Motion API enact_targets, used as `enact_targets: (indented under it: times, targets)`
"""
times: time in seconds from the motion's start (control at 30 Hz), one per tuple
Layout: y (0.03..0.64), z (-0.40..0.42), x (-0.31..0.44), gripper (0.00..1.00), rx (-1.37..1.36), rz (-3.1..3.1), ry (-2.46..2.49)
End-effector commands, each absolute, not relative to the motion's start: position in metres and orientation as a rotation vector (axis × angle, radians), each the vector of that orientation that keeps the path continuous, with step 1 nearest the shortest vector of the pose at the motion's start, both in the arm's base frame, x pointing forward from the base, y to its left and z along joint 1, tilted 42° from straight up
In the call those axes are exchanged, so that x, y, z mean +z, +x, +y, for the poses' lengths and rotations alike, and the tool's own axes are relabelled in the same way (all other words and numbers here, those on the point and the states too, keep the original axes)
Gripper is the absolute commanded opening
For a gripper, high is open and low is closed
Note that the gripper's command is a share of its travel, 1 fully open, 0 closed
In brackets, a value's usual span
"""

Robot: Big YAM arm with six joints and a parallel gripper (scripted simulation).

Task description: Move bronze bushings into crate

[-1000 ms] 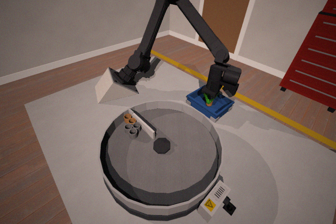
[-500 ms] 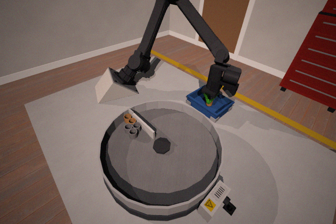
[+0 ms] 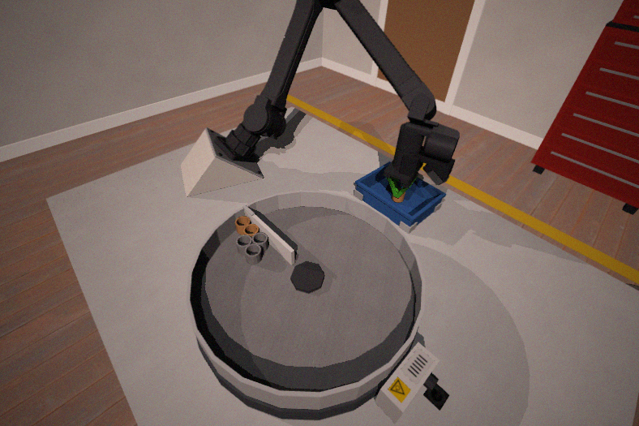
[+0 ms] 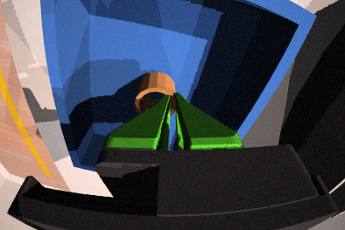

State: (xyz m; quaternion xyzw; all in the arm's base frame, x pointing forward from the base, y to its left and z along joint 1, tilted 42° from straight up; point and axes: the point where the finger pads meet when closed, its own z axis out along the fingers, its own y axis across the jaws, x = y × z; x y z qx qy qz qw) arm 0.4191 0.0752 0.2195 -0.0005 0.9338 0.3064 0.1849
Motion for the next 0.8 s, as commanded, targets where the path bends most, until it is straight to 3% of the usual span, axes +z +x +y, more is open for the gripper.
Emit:
enact_targets:
  times: [0.0, 0.77]
  targets:
    - [0.4205, 0.0774, 0.2117, 0.0, 0.869, 2.643, 0.014]
    - [0.4212, 0.0784, 0.2112, 0.0, 0.868, 2.64, 0.015]
